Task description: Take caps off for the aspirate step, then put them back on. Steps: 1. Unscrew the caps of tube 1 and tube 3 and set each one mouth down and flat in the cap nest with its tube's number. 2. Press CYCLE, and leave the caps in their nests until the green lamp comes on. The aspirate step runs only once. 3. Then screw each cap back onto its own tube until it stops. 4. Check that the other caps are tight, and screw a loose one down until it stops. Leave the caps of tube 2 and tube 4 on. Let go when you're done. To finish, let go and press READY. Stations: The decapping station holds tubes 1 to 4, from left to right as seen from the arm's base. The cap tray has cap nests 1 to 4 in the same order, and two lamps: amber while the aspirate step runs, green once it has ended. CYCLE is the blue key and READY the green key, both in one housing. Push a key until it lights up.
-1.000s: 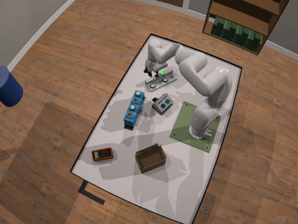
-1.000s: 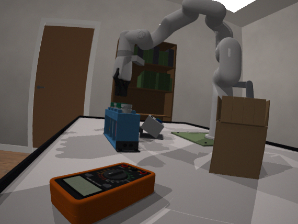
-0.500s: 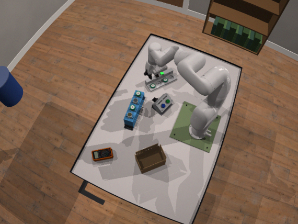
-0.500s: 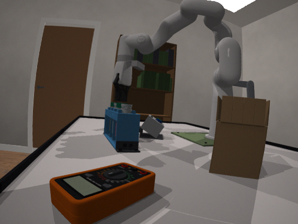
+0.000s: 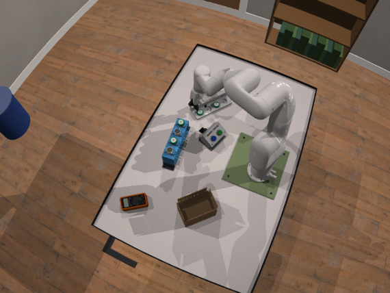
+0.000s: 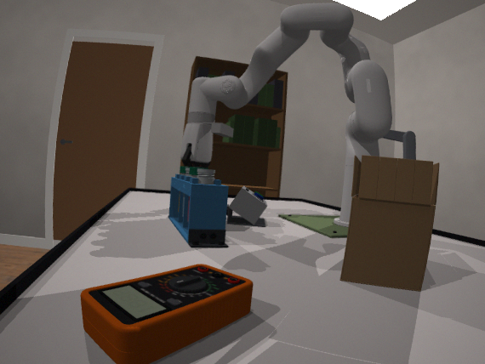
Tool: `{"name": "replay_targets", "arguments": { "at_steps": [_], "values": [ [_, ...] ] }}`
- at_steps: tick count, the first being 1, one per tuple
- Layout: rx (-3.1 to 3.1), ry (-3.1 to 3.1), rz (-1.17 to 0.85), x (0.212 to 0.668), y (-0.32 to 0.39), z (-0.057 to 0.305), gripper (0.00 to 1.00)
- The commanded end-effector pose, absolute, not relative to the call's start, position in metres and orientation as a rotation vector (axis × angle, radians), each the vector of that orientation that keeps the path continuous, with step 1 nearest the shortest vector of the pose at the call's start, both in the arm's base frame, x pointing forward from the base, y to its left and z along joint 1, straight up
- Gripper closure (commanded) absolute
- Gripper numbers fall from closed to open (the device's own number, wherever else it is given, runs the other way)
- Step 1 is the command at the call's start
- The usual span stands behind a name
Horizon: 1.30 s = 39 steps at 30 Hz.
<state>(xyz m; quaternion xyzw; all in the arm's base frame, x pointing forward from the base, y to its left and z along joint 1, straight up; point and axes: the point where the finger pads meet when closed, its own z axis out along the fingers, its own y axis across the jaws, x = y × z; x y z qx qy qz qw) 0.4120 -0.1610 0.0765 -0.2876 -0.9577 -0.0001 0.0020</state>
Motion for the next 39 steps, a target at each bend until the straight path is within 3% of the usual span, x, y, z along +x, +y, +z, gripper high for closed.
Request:
{"name": "replay_targets", "arguments": {
  "at_steps": [1,4,39],
  "values": [
    [-0.904,-3.009,0.0,0.415,-0.162,0.052,0.54],
    [-0.904,-3.009,0.0,0.415,-0.162,0.038,0.54],
    [-0.904,-3.009,0.0,0.414,-0.162,0.028,0.54]
  ]
}}
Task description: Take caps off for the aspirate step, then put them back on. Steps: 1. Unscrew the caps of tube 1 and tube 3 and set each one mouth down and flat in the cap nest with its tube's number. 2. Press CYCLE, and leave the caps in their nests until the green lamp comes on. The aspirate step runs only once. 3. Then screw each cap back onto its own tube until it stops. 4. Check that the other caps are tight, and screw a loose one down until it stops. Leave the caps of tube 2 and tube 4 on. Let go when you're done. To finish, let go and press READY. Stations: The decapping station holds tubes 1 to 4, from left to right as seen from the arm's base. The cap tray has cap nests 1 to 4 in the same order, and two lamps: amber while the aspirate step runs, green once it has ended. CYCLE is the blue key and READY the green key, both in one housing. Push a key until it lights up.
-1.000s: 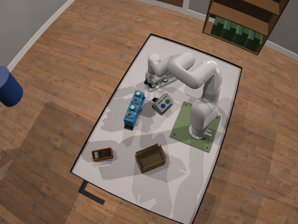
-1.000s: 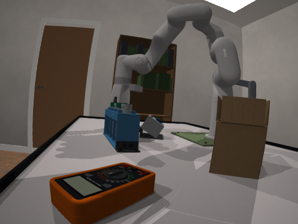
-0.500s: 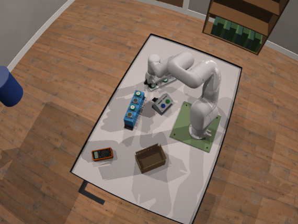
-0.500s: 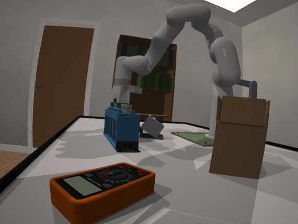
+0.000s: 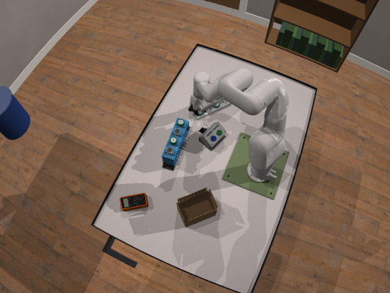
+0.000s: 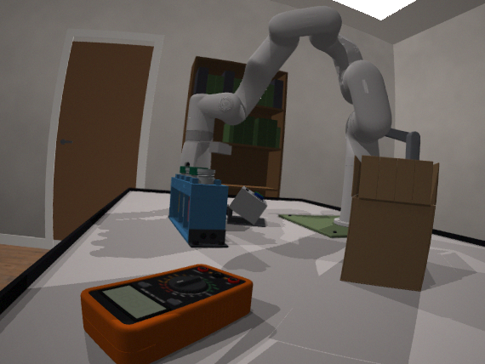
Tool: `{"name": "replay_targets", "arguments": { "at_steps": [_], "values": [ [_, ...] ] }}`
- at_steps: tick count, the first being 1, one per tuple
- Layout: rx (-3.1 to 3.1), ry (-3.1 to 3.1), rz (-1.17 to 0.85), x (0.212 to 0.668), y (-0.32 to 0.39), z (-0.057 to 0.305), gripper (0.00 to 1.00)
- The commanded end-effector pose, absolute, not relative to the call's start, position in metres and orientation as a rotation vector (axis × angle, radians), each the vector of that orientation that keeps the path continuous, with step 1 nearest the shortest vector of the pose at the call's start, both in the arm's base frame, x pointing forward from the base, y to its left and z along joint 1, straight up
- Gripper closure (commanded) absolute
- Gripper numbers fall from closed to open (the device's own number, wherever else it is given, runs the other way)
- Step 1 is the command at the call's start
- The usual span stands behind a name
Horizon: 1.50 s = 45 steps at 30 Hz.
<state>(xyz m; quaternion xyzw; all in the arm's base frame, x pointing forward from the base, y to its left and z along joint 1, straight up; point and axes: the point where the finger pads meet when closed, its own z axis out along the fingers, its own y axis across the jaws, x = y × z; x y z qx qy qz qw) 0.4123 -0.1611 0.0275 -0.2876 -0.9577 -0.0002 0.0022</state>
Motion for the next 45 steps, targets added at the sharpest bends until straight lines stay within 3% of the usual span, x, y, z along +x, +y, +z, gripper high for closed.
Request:
{"name": "replay_targets", "arguments": {
  "at_steps": [1,3,4,18,45],
  "values": [
    [-0.904,-3.009,0.0,0.414,-0.162,0.028,0.54],
    [-0.904,-3.009,0.0,0.414,-0.162,0.028,0.54],
    [-0.904,-3.009,0.0,0.414,-0.162,0.028,1.0],
    [-0.904,-3.009,0.0,0.414,-0.162,0.028,1.0],
    [-0.904,-3.009,0.0,0.414,-0.162,0.143,1.0]
  ]
}}
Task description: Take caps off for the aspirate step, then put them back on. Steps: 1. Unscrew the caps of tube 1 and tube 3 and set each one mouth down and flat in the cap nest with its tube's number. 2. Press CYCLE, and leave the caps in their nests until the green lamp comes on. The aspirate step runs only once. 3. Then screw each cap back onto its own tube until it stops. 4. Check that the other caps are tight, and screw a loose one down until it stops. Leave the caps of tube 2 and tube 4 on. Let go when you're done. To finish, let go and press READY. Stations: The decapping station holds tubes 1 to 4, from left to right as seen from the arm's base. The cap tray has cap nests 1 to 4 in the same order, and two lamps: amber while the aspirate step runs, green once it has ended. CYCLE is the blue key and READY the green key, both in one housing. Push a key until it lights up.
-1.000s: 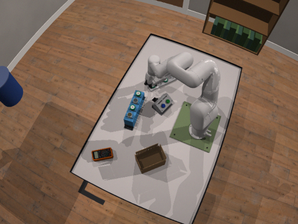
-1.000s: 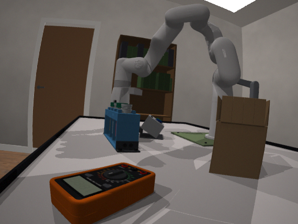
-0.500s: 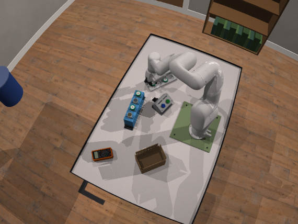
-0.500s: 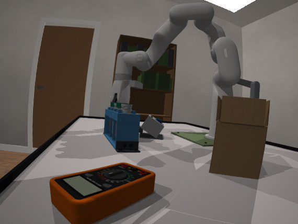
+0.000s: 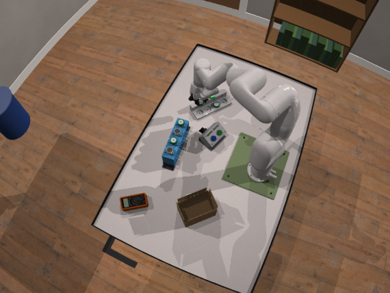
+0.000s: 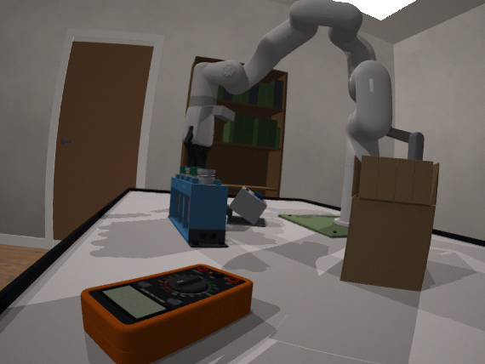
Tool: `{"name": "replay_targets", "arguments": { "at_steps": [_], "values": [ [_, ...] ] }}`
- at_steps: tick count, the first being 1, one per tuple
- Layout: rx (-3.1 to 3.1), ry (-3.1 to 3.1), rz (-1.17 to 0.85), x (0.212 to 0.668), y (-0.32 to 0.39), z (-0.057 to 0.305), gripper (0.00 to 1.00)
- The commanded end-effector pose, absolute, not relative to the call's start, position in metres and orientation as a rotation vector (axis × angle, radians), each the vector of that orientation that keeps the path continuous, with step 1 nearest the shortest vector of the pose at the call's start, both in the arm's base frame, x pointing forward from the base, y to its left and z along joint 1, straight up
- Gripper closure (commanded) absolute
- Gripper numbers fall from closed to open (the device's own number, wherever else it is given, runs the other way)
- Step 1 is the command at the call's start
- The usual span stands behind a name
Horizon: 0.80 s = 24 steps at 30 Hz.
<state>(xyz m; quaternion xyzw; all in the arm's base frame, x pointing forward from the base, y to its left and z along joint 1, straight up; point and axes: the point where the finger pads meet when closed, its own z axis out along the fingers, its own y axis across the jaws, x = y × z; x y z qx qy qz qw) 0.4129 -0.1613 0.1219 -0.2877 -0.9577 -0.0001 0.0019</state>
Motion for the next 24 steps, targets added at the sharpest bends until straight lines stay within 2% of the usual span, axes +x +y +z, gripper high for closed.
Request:
{"name": "replay_targets", "arguments": {
  "at_steps": [1,5,13,17,24],
  "values": [
    [-0.904,-3.009,0.0,0.414,-0.162,0.148,1.0],
    [-0.904,-3.009,0.0,0.414,-0.162,0.168,1.0],
    [-0.904,-3.009,0.0,0.414,-0.162,0.168,1.0],
    [-1.343,-2.84,0.0,0.415,-0.13,0.168,1.0],
    [-1.544,-2.736,0.0,0.416,-0.094,0.168,1.0]
  ]
}}
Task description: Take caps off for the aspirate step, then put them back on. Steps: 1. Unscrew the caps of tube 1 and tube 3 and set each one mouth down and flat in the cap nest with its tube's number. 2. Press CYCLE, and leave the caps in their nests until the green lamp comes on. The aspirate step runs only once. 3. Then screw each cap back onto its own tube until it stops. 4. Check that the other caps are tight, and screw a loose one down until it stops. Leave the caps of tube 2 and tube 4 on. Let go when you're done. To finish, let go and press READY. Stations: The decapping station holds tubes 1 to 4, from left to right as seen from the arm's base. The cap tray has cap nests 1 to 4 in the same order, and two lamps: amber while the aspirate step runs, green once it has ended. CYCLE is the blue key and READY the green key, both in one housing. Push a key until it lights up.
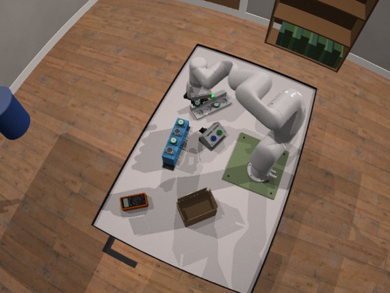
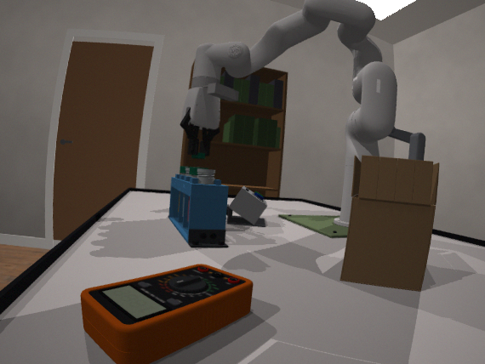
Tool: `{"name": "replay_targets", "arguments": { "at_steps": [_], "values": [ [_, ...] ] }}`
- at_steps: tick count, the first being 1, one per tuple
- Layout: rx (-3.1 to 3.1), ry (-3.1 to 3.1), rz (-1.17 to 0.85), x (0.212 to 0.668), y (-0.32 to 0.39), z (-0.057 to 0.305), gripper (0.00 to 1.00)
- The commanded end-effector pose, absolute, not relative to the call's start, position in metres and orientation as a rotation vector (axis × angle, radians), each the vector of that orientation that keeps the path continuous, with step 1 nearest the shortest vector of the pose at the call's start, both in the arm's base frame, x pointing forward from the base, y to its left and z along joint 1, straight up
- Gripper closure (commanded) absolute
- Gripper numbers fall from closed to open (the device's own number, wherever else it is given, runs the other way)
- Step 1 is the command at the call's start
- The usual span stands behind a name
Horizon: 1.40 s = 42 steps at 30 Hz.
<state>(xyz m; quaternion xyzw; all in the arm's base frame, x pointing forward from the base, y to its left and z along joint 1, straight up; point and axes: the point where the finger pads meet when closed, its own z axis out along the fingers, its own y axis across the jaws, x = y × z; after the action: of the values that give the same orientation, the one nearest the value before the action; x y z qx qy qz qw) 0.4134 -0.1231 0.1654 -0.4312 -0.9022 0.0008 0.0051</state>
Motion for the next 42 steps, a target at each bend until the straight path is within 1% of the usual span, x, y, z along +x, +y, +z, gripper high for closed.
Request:
{"name": "replay_targets", "arguments": {
  "at_steps": [1,4,6,21,23,38,40,42],
  "values": [
    [-1.544,-2.736,0.0,0.416,-0.088,0.168,1.0],
    [-1.544,-2.736,0.0,0.416,-0.07,0.168,1.0],
    [-1.544,-2.736,0.0,0.416,-0.07,0.168,1.0],
    [-1.544,-2.736,-0.002,0.419,0.031,0.168,1.0],
    [-1.544,-2.736,-0.002,0.419,0.031,0.168,1.0],
    [-1.543,-2.735,-0.003,0.421,0.132,0.168,1.0],
    [-1.543,-2.735,-0.003,0.421,0.132,0.168,1.0],
    [-1.543,-2.735,-0.004,0.421,0.147,0.168,1.0]
  ]
}}
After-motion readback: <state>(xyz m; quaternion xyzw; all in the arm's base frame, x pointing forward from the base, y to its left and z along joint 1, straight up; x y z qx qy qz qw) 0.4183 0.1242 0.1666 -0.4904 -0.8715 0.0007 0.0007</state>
